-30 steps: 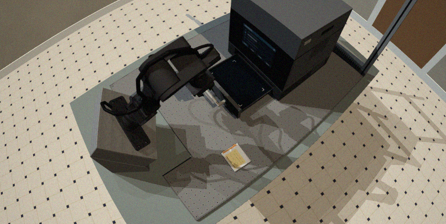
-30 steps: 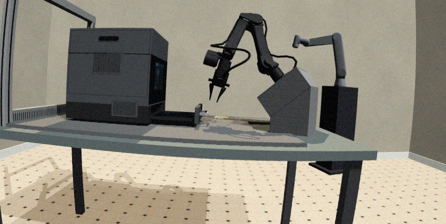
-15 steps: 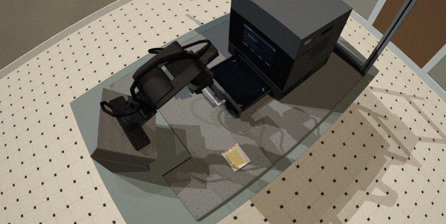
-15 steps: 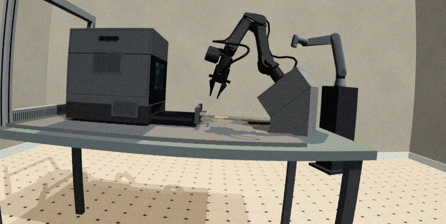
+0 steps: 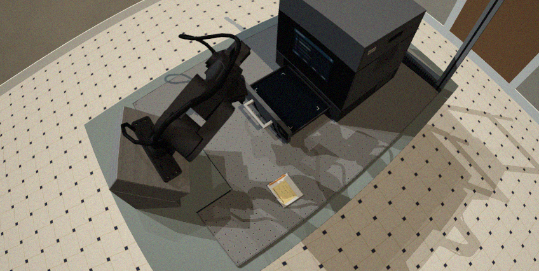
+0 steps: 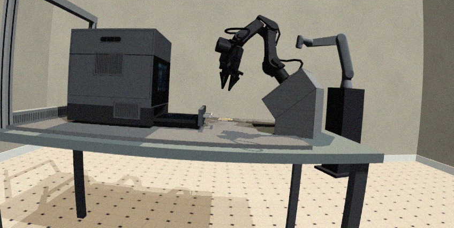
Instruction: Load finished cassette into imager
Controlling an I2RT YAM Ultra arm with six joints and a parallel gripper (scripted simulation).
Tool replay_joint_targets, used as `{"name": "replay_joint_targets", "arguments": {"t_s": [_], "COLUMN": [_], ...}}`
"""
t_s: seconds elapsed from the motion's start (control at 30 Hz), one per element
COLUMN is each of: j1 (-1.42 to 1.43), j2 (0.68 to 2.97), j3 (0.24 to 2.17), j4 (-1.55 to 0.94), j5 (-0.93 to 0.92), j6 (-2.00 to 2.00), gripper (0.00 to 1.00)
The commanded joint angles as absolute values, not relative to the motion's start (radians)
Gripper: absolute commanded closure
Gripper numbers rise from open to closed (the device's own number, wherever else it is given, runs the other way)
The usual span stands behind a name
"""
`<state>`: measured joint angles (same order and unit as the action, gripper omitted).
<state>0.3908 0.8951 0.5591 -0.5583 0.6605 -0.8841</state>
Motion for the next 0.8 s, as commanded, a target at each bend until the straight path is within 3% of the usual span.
{"name": "replay_joint_targets", "arguments": {"t_s": [0.0, 0.77], "j1": [0.452, 0.4], "j2": [0.863, 1.004], "j3": [0.622, 0.782], "j4": [-0.718, -0.92], "j5": [0.705, 0.612], "j6": [-0.623, 0.174], "gripper": [0.65, 0.65]}}
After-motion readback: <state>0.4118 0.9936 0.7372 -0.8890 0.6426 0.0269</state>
